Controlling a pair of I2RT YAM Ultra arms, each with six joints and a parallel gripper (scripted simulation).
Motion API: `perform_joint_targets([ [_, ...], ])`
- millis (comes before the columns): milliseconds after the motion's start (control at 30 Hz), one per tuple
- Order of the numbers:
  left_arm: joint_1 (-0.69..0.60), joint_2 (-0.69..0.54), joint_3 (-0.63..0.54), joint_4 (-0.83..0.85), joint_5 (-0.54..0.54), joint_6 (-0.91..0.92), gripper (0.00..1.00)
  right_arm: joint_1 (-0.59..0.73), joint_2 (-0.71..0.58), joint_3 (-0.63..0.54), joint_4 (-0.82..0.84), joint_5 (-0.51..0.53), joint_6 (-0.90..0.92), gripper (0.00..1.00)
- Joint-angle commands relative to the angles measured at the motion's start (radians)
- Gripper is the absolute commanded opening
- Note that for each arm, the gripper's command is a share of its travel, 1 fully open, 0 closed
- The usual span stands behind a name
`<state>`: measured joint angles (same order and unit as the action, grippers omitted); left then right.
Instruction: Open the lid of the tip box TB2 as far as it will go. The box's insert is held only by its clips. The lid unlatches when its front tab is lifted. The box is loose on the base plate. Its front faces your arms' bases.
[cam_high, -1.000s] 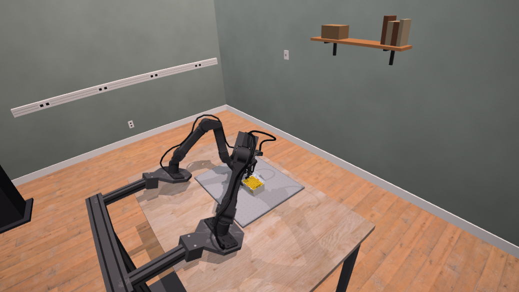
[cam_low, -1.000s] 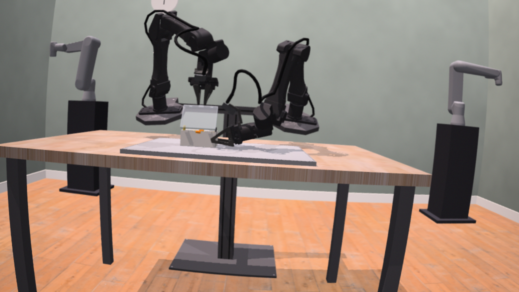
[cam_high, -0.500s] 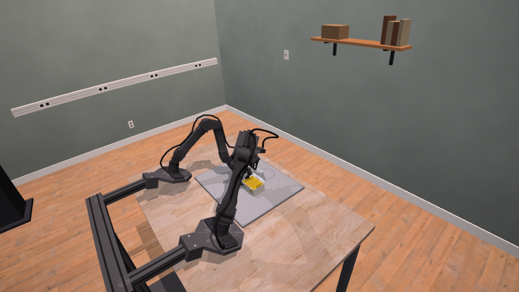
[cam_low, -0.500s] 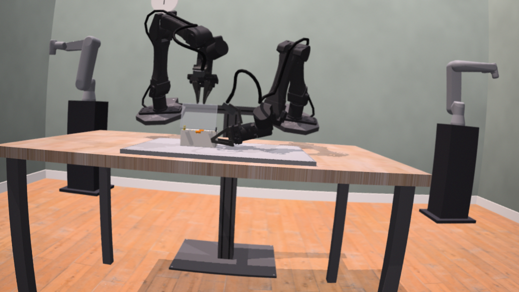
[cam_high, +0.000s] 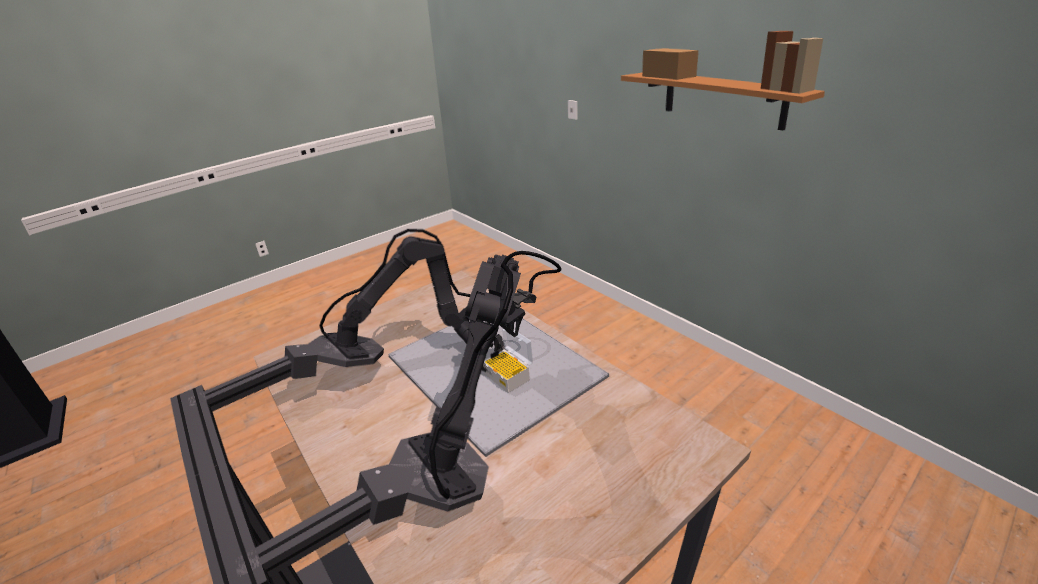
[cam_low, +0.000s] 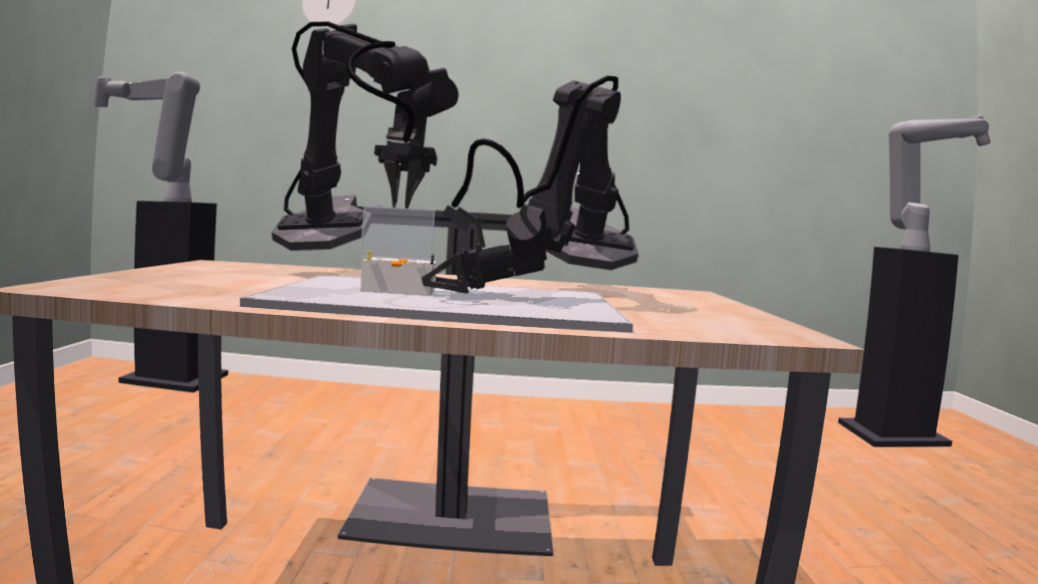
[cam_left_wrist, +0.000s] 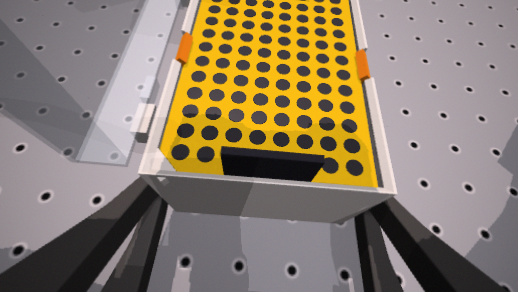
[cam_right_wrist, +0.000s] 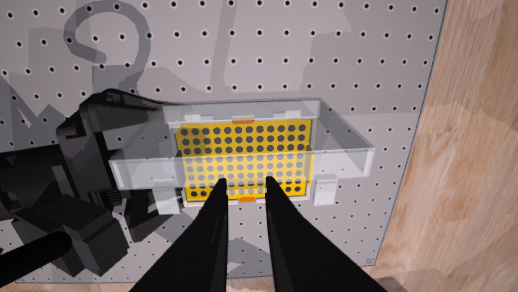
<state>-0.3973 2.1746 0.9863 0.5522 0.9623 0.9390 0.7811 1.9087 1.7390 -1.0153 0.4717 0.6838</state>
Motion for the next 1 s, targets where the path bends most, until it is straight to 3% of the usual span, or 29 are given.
perform_joint_targets([
  [0, -0.007, -0.012, 0.009, 0.002, 0.018, 0.003, 0.84, 0.011, 0.003, 0.031, -0.014, -0.018, -0.015, 0.12],
  [167, -0.007, -0.012, 0.009, 0.002, 0.018, 0.003, 0.84, 0.011, 0.001, 0.032, -0.003, -0.018, -0.015, 0.12],
  [233, -0.007, -0.012, 0.009, 0.002, 0.018, 0.003, 0.84, 0.011, 0.001, 0.032, -0.003, -0.018, -0.015, 0.35],
  [267, -0.007, -0.012, 0.009, 0.002, 0.018, 0.003, 0.84, 0.011, 0.001, 0.032, -0.003, -0.018, -0.015, 0.38],
  [967, -0.007, -0.012, 0.009, 0.002, 0.018, 0.003, 0.84, 0.041, -0.079, 0.066, -0.071, 0.010, 0.018, 0.38],
])
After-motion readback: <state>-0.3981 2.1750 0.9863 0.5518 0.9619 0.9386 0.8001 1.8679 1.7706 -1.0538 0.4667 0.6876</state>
